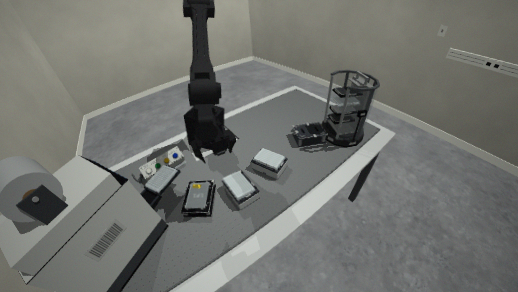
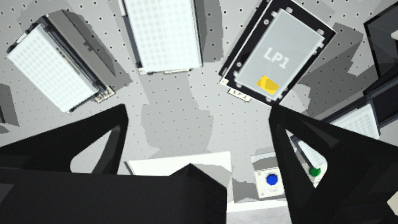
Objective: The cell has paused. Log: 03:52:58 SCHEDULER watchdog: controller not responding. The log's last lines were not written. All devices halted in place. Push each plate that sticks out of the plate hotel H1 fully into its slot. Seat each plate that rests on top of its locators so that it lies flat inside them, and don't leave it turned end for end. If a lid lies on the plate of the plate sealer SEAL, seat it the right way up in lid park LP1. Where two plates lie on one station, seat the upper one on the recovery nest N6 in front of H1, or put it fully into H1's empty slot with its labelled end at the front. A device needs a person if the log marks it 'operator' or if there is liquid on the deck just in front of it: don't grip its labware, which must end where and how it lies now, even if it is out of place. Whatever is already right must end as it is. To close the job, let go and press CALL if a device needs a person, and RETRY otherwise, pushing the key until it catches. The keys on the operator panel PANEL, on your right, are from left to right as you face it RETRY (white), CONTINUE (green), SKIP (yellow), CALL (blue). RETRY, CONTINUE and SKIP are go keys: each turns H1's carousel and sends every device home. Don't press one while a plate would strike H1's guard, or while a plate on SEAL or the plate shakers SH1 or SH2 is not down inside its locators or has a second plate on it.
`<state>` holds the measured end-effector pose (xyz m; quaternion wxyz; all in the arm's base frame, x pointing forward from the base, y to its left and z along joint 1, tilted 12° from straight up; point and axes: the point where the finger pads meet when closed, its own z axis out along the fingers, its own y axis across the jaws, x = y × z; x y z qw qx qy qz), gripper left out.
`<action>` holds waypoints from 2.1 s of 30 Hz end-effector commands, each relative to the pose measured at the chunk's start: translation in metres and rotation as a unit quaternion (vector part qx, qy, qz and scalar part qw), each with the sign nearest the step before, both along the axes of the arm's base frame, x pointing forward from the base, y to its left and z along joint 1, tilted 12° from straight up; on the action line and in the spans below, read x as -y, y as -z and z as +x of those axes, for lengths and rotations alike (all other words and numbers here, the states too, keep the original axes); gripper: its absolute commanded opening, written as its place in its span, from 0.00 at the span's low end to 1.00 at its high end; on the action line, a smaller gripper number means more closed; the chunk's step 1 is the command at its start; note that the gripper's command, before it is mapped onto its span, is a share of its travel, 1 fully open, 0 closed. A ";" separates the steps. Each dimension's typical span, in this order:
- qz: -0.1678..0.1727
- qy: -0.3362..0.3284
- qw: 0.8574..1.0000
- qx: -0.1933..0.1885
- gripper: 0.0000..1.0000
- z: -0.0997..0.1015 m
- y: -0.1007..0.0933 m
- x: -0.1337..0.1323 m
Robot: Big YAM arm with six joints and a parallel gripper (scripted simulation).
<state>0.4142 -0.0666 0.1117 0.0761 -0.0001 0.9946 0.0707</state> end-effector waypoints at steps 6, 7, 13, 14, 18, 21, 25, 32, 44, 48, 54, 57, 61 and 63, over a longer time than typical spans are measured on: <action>-0.004 0.009 1.000 0.024 1.00 0.027 -0.031 -0.027; -0.004 0.009 1.000 0.022 1.00 0.028 -0.031 -0.030; -0.004 -0.002 1.000 0.016 1.00 0.032 -0.027 -0.043; -0.008 -0.024 1.000 0.017 1.00 0.033 -0.026 -0.047; -0.015 -0.066 0.997 0.029 1.00 0.034 -0.030 -0.045; -0.014 -0.062 0.998 0.026 1.00 0.027 -0.024 -0.044; -0.014 -0.062 0.998 0.026 1.00 0.027 -0.024 -0.044; -0.012 -0.067 0.998 0.010 1.00 0.020 -0.001 -0.045; -0.011 -0.063 0.998 0.008 1.00 0.027 0.053 -0.059; -0.011 -0.063 0.998 0.008 1.00 0.030 0.068 -0.061; -0.011 -0.063 0.998 0.008 1.00 0.035 0.097 -0.065; -0.011 -0.063 0.998 0.007 1.00 0.036 0.112 -0.067; -0.012 -0.061 0.998 0.018 1.00 0.048 0.114 -0.066; -0.015 -0.055 0.998 0.041 1.00 0.057 0.094 -0.060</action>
